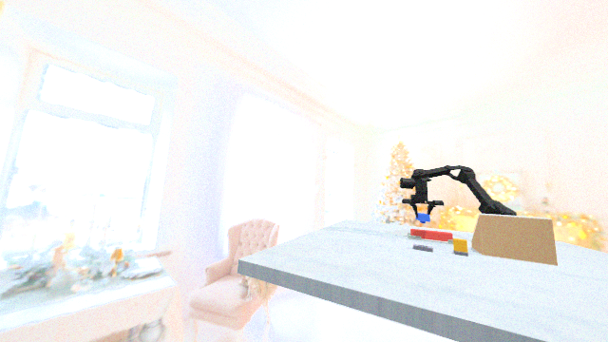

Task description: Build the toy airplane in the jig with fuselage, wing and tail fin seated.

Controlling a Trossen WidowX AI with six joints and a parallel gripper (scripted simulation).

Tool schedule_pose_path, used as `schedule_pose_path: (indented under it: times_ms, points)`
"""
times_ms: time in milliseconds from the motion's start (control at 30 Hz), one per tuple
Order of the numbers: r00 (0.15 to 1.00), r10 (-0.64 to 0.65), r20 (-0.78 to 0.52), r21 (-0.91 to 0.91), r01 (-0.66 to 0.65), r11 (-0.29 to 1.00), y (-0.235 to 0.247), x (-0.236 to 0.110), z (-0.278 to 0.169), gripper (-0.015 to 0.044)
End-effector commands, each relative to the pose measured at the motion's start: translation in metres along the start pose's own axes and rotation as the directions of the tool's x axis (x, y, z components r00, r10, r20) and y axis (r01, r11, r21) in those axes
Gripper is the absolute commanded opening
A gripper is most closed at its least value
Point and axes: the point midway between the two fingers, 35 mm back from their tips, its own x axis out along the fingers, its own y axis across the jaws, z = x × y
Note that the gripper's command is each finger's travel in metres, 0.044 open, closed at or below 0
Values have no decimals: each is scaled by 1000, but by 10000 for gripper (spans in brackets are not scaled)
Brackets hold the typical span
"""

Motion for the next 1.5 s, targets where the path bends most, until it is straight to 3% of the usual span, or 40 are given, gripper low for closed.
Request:
schedule_pose_path:
  times_ms: [0, 100, 367, 1033, 1467]
  points:
    - [1000, -4, 10, 60, 3, 998, -8, 4, 8, 0]
    - [1000, -5, 12, 84, 4, 996, -10, 5, 12, 0]
    - [1000, -5, 12, 84, 4, 996, -11, 5, 12, 195]
    - [1000, -5, 12, 84, 4, 996, -11, 5, 12, 195]
    - [1000, -4, 12, 84, 3, 996, -10, 25, 12, 195]
